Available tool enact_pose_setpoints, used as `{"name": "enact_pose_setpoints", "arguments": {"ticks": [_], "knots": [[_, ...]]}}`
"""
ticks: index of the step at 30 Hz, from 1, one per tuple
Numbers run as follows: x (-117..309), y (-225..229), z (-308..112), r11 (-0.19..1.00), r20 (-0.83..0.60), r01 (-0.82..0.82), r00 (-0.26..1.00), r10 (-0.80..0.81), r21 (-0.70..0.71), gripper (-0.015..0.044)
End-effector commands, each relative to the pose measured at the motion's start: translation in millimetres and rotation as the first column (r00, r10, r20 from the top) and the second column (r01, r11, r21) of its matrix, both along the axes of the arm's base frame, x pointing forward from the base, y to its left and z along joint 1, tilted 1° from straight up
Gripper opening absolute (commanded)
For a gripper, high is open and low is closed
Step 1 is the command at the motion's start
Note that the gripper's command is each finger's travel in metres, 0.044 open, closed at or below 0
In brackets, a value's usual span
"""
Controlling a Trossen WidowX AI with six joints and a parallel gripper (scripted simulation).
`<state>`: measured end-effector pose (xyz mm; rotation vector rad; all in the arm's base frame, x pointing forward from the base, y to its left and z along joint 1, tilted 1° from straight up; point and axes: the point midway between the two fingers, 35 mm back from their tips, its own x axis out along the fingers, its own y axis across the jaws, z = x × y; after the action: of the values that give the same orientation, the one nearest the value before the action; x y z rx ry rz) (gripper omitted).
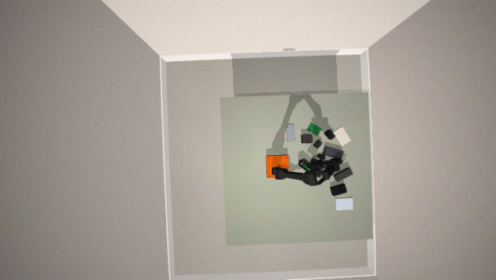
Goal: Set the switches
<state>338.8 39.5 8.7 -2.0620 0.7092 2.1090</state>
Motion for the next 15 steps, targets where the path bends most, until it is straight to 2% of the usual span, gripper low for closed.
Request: {"name": "enact_pose_setpoints", "arguments": {"ticks": [1,15], "knots": [[-6.8,-8.3,-4.3,1.000,-0.021,0.005,1.000,-0.006,-0.013,0.0000],[-11.3,-16.7,-4.6,1.000,-0.022,0.005,1.000,-0.006,-0.014,0.0000]]}}
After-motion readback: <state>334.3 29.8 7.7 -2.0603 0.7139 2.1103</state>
